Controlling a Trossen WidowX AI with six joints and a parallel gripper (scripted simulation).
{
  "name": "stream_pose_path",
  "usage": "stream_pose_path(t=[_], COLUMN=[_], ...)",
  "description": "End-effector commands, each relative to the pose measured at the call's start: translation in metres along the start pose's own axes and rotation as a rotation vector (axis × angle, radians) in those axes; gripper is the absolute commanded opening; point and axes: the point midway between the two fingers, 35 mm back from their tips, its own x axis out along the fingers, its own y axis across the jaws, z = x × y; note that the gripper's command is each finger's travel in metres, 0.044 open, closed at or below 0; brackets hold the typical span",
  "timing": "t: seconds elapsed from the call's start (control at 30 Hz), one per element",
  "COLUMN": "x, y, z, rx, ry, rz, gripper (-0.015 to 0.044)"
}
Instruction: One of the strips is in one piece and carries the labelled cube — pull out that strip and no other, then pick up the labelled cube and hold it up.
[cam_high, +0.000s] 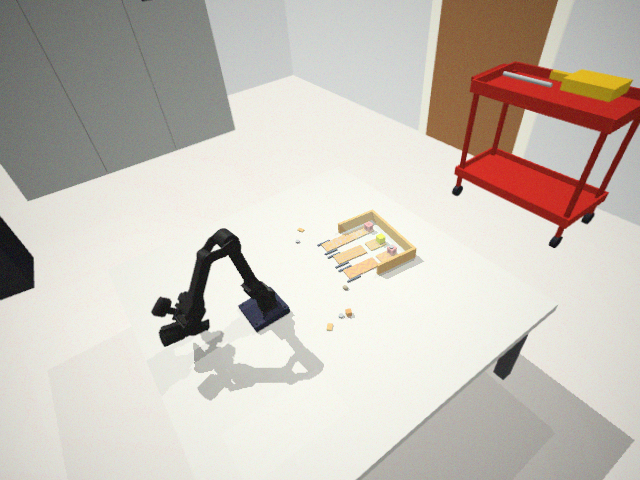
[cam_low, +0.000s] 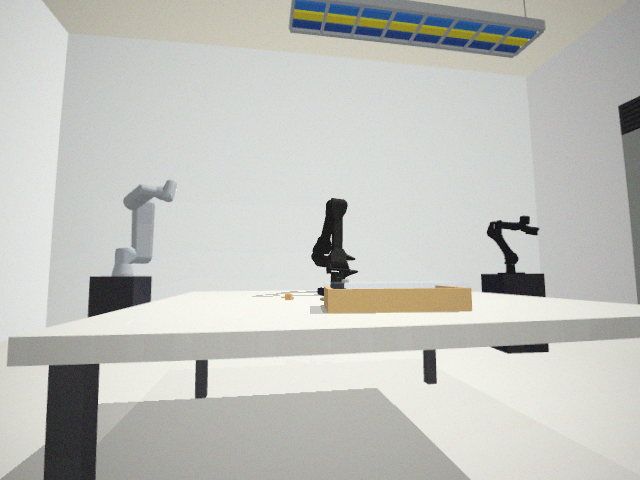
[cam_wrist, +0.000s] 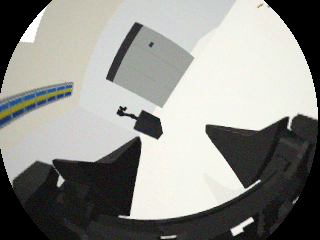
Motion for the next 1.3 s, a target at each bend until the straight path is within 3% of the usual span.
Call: stream_pose_path(t=[0.0, 0.33, 0.63, 1.0, 1.27], x=[-0.002, -0.126, -0.263, -0.410, -0.474], y=[0.001, 0.016, 0.000, -0.063, -0.131], z=[-0.001, -0.047, -0.044, 0.032, 0.130], rx=[-0.004, -0.265, -0.561, -0.920, -1.130], ry=[0.009, 0.504, 0.945, 1.400, 1.646], rz=[0.002, 0.184, 0.493, 1.054, 1.593], gripper=[0.0400, 0.0400, 0.0400, 0.0400, 0.0400])
